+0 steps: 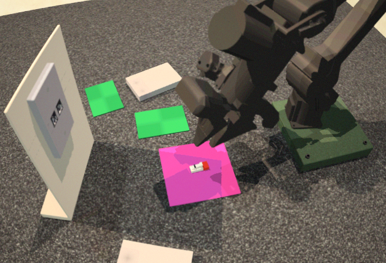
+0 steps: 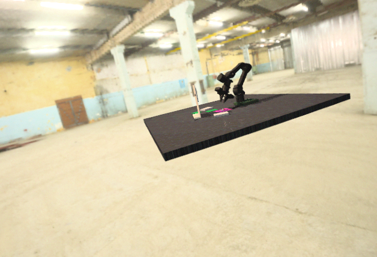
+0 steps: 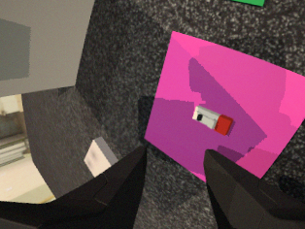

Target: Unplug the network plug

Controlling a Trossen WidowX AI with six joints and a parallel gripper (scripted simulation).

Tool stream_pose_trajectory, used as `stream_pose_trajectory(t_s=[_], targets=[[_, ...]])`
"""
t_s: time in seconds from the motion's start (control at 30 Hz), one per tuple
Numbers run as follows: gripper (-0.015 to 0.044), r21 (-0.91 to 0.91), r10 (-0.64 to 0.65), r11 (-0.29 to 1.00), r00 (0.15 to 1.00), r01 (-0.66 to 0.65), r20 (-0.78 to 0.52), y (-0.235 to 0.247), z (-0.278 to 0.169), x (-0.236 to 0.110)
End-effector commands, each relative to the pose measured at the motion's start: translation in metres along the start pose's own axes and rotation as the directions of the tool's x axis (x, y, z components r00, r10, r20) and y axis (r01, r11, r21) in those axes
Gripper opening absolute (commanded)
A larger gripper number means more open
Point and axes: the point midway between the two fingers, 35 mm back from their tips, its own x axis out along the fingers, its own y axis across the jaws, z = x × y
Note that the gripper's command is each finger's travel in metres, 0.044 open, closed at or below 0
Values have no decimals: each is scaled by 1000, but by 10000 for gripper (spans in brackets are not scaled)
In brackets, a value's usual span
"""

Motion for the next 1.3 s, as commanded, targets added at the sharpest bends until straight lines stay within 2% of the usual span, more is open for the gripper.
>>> stream_pose_trajectory(t_s=[0.0,1.27], targets=[[156,5,6,1000,1000,-6,1,5,0,-5],[156,5,5,1000,1000,-5,0,28,0,-50]])
